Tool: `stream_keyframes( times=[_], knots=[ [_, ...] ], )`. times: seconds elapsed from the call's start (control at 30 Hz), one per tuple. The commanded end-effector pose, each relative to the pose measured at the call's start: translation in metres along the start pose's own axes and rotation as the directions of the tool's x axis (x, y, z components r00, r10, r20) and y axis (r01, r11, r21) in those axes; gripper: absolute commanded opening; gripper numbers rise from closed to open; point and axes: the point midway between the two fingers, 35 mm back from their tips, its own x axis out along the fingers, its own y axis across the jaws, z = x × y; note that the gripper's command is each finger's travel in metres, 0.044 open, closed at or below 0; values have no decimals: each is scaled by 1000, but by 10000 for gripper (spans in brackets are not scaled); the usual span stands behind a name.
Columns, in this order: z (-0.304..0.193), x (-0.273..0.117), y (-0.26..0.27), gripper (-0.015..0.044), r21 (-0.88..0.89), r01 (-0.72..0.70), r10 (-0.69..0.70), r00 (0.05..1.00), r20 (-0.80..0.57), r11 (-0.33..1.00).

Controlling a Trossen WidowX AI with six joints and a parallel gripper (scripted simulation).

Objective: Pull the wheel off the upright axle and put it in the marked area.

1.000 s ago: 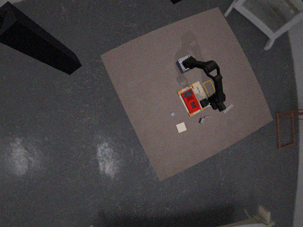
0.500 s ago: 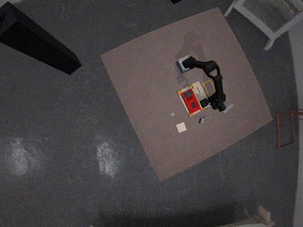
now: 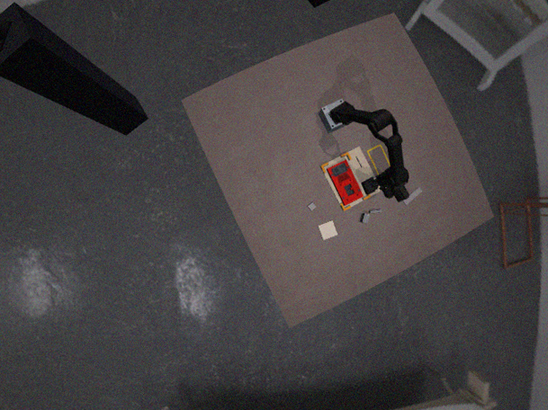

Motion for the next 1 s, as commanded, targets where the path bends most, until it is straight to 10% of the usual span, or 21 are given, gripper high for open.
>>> stream_keyframes(
  times=[0.0,0.97],
  knots=[
    [1,-8,0,0,2,-2,2,1000,10,1000],
    [1,-18,0,0,1,-2,2,1000,9,1000]
  ],
)
